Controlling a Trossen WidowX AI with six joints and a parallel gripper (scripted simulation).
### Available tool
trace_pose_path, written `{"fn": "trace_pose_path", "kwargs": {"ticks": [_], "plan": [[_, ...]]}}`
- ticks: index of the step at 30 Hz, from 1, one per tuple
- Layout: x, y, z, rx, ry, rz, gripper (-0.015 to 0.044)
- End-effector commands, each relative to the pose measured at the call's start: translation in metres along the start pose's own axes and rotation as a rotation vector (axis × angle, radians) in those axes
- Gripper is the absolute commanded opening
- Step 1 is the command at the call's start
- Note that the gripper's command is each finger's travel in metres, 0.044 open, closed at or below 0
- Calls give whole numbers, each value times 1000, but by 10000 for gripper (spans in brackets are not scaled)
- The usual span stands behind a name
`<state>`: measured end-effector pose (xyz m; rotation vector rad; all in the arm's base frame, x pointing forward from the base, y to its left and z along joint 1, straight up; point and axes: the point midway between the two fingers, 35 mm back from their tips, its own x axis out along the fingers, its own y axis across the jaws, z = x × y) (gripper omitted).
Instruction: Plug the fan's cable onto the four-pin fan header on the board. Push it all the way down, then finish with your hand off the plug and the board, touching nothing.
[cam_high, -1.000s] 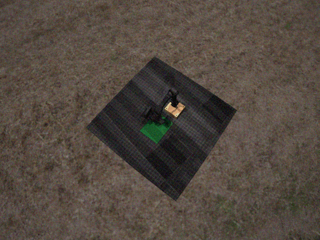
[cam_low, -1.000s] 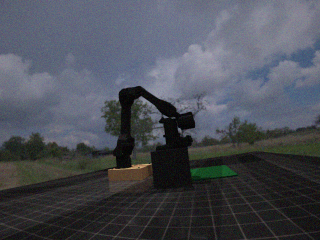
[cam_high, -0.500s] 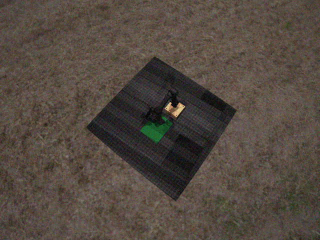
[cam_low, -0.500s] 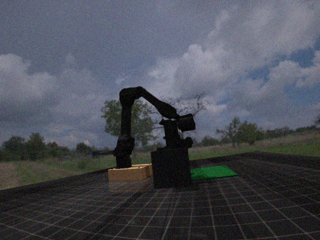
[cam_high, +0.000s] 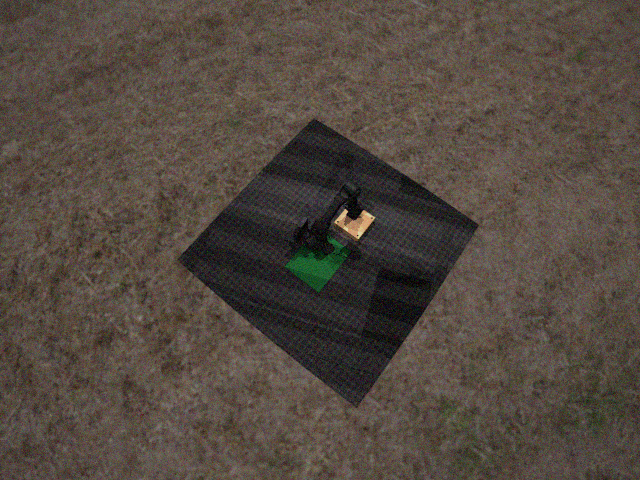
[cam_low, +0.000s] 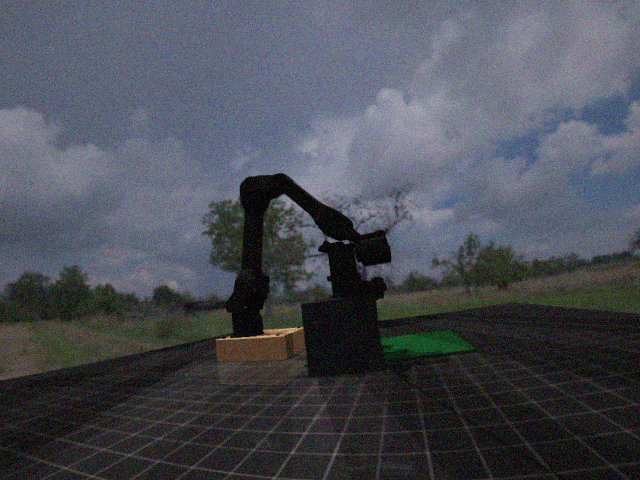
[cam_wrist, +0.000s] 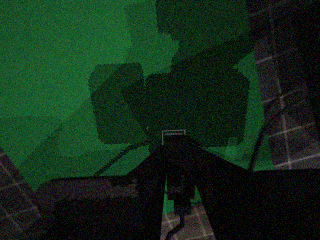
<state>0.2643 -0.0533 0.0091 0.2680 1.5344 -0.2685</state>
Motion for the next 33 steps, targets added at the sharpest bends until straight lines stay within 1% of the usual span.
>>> {"fn": "trace_pose_path", "kwargs": {"ticks": [1,7,10,14,21,24,30,33], "plan": [[0,0,0,0,-1,0,105],[0,0,0,0,-1,0,260],[-3,0,0,0,-1,0,260],[-52,0,1,-2,1,-1,260],[-56,1,2,-2,1,0,260],[-59,16,26,-2,-1,1,260],[-59,63,82,-2,-5,4,260],[-57,76,93,-2,-6,5,260]]}}
